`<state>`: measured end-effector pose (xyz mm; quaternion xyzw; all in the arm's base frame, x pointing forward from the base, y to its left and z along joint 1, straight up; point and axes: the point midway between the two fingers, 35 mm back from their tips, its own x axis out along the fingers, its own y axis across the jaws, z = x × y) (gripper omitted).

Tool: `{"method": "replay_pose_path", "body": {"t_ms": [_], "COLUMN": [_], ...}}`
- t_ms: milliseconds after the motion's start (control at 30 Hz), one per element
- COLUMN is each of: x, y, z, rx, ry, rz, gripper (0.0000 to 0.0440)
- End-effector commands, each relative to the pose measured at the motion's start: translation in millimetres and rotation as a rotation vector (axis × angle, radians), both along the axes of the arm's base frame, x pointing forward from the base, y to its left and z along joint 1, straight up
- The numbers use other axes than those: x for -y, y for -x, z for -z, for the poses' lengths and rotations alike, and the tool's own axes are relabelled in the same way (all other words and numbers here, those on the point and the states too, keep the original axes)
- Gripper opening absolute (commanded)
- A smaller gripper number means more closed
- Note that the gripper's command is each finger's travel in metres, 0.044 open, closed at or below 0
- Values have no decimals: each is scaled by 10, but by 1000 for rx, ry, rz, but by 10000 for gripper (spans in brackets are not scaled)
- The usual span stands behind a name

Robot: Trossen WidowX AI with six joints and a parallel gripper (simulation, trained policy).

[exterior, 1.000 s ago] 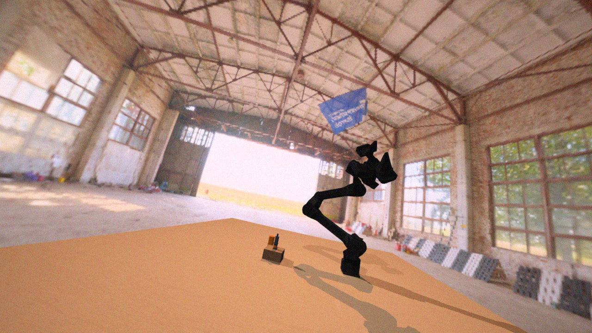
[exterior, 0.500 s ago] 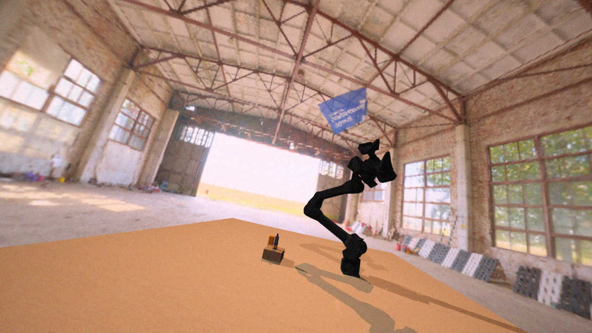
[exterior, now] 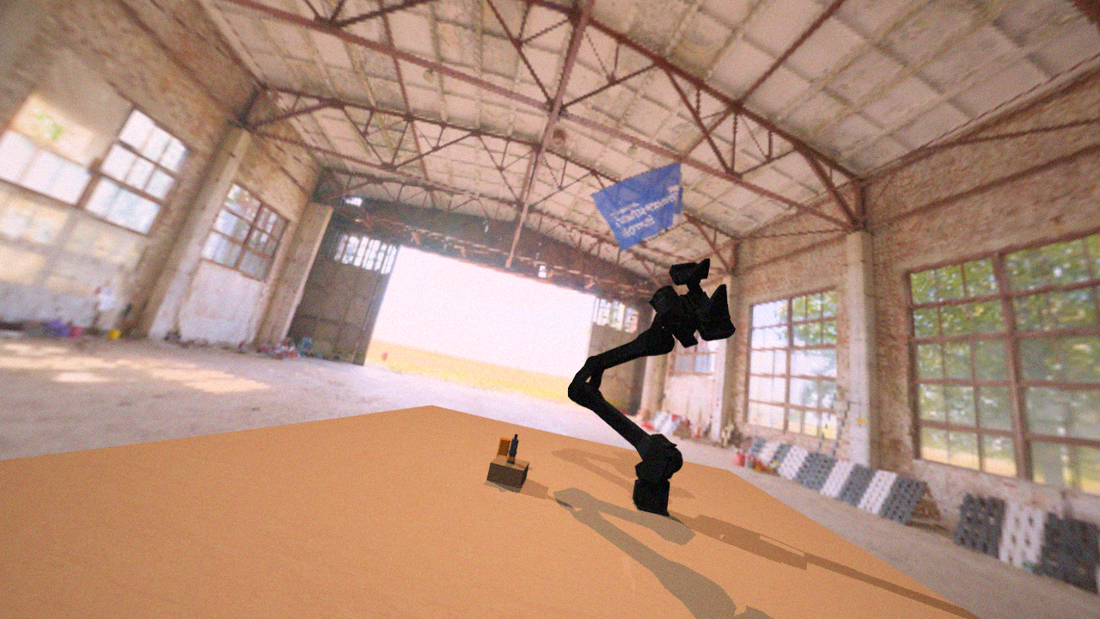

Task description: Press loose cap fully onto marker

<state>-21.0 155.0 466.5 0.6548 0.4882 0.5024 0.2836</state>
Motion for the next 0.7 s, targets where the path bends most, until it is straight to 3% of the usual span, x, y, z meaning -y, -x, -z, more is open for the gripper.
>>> {"method": "replay_pose_path", "body": {"t_ms": [0,667], "x": [-14,-105], "y": [10,28], "z": [11,140], "rx": [14,113], "ry": [13,119], "rz": [-4,10], "gripper": [310,315]}}
